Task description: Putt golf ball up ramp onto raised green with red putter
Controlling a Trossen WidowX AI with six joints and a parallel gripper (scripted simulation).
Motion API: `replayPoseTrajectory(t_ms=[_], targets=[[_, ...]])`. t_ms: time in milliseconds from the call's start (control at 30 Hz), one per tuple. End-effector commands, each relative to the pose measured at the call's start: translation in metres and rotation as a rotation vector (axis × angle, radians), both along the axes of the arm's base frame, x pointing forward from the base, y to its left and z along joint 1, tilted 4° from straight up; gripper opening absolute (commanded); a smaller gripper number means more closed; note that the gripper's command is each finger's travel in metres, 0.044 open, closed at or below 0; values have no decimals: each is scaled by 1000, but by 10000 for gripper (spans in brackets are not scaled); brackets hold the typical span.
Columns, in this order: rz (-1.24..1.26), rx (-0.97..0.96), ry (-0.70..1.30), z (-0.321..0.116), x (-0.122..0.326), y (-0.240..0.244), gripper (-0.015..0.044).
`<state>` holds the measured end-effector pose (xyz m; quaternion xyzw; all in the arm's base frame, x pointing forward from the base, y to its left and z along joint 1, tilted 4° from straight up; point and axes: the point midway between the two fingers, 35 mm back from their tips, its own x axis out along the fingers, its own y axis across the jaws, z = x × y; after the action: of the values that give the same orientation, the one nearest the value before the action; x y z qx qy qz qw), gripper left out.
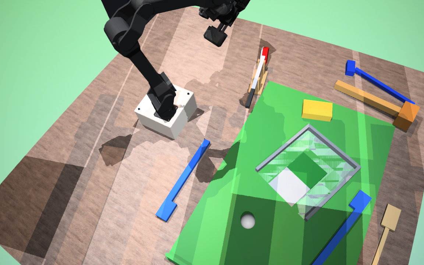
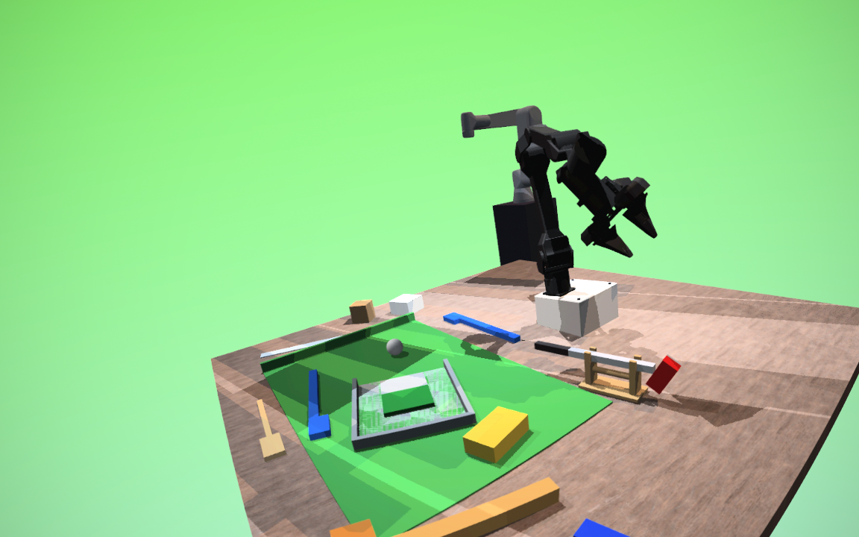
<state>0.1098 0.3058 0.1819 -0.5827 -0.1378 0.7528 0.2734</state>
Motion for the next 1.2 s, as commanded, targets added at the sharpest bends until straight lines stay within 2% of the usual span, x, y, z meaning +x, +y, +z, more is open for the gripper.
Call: replayPoseTrajectory(t_ms=[0, 33, 300, 500, 867, 1167], targets=[[-14, -7, 4, -2, 2, -1, 426], [-57, -27, 17, -7, 9, -3, 440], [-712, -306, 205, -87, 99, -69, 440], [-1120, -457, 319, -132, 132, -129, 440], [-1132, -462, 323, -133, 129, -132, 440], [-1132, -462, 323, -156, 131, -134, 440]])
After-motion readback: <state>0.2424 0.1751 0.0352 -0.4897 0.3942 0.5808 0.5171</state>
